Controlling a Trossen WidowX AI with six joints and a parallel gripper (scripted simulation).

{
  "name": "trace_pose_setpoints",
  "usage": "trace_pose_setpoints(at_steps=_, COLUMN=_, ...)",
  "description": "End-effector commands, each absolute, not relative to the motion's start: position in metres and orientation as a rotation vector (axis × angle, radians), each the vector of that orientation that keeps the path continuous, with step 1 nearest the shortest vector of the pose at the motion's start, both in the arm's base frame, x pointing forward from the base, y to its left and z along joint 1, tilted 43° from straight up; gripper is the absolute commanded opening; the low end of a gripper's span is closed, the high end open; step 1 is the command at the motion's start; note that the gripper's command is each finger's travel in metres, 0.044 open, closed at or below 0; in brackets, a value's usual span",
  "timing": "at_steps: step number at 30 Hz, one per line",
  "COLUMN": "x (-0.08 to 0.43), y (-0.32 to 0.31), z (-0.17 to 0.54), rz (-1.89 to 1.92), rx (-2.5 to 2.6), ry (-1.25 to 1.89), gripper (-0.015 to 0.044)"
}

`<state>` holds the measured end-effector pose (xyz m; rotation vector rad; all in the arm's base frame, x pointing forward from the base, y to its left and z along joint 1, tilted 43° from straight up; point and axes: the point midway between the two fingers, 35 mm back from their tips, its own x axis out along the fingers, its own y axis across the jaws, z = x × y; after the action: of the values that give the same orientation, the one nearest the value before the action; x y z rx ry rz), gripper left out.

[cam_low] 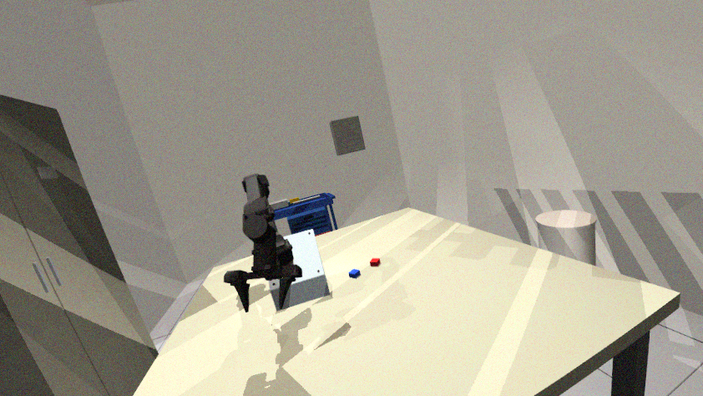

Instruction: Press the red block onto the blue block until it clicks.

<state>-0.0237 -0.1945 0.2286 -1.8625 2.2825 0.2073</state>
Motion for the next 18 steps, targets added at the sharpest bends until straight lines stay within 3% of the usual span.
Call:
trace_pose_setpoints(at_steps=1, x=-0.024, y=-0.194, z=0.229, rz=0.207, rx=-1.862, ry=2.283, gripper=0.0426)
trace_pose_setpoints(at_steps=12, x=0.032, y=-0.221, z=0.205, rz=0.073, rx=-1.702, ry=1.884, gripper=0.044)
trace_pose_setpoints(at_steps=18, x=0.093, y=-0.233, z=0.19, rz=-0.097, rx=-1.368, ry=1.64, gripper=0.044)
